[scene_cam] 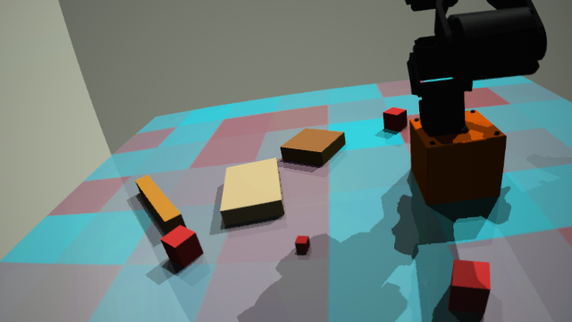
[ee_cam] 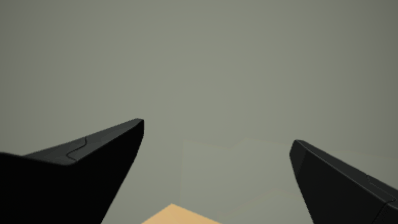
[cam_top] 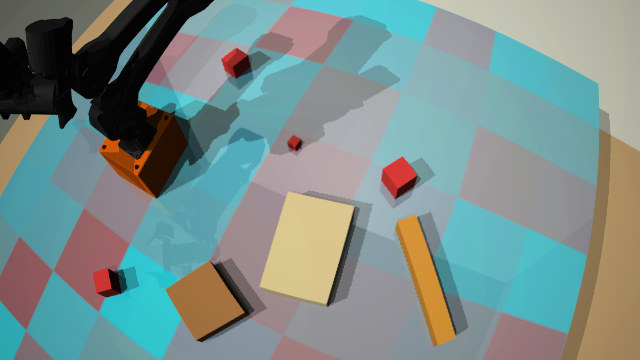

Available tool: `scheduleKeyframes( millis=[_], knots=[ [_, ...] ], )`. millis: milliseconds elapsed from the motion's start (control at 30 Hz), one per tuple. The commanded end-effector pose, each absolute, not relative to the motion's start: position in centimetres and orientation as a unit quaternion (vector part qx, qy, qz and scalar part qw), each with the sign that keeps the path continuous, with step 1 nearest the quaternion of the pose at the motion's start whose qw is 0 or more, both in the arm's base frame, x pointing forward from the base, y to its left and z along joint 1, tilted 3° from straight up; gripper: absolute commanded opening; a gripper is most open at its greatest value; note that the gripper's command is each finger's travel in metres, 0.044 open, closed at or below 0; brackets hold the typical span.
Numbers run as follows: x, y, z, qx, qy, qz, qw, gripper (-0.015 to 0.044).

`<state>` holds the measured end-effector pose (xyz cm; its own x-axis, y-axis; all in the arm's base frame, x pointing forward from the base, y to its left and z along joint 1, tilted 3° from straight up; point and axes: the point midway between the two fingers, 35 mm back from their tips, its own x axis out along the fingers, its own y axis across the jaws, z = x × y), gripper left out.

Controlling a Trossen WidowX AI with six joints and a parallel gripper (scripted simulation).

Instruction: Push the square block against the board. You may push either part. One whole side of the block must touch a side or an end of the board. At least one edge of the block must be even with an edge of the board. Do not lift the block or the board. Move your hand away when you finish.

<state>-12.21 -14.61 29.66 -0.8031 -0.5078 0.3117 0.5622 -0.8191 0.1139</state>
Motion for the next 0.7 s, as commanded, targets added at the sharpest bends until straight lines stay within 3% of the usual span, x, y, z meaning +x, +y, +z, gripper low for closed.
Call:
scheduleKeyframes(
  millis=[0,467,667],
  knots=[
    [-12.2,-14.6,29.7,-0.135,-0.101,-0.944,0.283,0.0374],
    [-10.1,-18.0,30.7,-0.146,-0.013,-0.923,0.356,0.0006],
    [-7.6,-21.3,31.2,-0.146,0.055,-0.893,0.423,0.0000]
  ],
)
